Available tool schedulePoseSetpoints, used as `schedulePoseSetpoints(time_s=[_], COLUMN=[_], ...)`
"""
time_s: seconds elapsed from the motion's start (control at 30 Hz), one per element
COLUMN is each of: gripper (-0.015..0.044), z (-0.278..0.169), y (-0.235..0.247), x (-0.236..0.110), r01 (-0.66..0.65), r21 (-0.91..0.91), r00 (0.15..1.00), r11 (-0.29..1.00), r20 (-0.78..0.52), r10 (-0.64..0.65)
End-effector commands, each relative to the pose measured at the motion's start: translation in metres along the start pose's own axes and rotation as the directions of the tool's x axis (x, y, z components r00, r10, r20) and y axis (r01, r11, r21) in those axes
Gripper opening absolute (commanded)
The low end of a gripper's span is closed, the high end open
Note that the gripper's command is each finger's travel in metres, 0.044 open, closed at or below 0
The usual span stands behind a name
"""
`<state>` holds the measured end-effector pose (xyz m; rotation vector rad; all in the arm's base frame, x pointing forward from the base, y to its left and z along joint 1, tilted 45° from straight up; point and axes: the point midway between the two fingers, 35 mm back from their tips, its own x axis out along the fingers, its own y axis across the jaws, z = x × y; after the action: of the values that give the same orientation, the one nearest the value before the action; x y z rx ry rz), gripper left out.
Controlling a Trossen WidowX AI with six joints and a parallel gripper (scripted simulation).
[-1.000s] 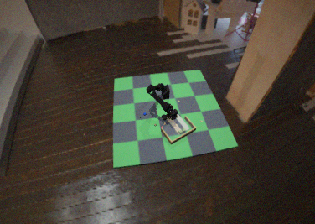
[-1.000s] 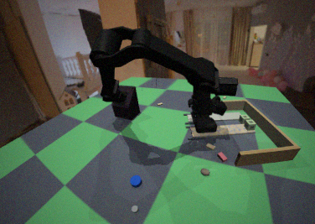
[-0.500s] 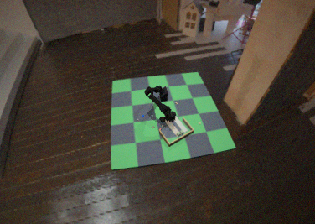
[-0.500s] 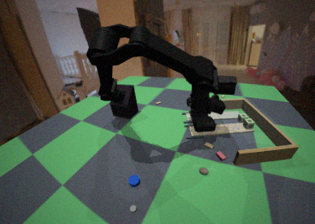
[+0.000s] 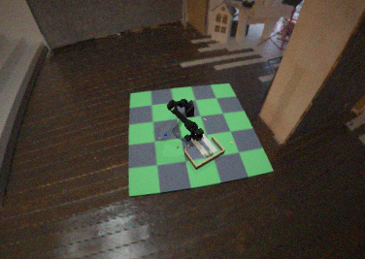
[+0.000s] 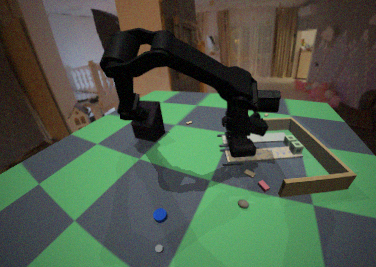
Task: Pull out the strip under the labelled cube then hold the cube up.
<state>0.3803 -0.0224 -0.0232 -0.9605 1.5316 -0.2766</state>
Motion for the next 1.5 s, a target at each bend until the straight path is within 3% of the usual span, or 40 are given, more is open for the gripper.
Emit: schedulePoseSetpoints(time_s=[0.0, 1.47], gripper=[0.0000, 0.0000], z=[-0.011, -0.078], y=[0.000, 0.001], x=[0.005, 0.006], r01=[-0.001, -0.001], r21=[-0.008, -0.011], r00=[1.000, 1.000], r11=[1.000, 1.000], r20=[-0.018, -0.021], r10=[0.001, 0.001])
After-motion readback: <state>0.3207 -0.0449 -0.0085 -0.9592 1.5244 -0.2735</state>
